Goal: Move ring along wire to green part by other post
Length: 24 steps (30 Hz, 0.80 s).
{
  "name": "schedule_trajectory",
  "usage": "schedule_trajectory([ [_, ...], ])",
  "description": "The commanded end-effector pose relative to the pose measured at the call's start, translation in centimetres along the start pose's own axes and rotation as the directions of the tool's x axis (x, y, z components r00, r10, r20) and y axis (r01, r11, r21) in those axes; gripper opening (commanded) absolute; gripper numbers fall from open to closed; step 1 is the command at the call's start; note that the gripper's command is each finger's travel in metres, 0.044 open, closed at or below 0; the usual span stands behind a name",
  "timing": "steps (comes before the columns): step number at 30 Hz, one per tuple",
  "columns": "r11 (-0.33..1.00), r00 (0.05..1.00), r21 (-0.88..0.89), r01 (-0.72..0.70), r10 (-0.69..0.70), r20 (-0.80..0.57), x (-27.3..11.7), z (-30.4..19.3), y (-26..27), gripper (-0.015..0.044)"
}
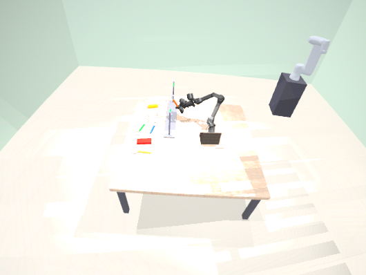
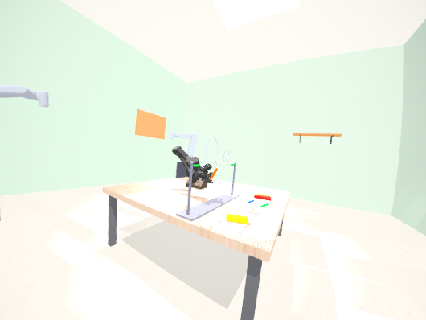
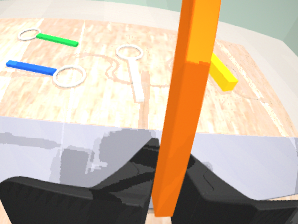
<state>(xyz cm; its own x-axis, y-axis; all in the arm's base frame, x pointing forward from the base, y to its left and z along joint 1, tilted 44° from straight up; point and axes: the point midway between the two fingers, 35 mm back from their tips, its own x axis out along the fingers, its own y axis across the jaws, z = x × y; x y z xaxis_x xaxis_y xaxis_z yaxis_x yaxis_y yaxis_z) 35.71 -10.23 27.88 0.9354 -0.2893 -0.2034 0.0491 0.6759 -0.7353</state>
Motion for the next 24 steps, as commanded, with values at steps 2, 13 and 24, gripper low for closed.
schedule_trajectory([
  [2, 1.0, 1.0, 0.016, -0.006, 0.006, 0.001, -0.1, 0.0, 0.6, -0.015],
  [13, 0.998, 0.999, 0.061, -0.032, 0.032, -0.003, -0.4, 0.1, 2.3, -0.015],
  [24, 0.981, 0.995, 0.171, -0.093, 0.096, -0.009, -0.8, 0.2, 4.9, -0.015],
])
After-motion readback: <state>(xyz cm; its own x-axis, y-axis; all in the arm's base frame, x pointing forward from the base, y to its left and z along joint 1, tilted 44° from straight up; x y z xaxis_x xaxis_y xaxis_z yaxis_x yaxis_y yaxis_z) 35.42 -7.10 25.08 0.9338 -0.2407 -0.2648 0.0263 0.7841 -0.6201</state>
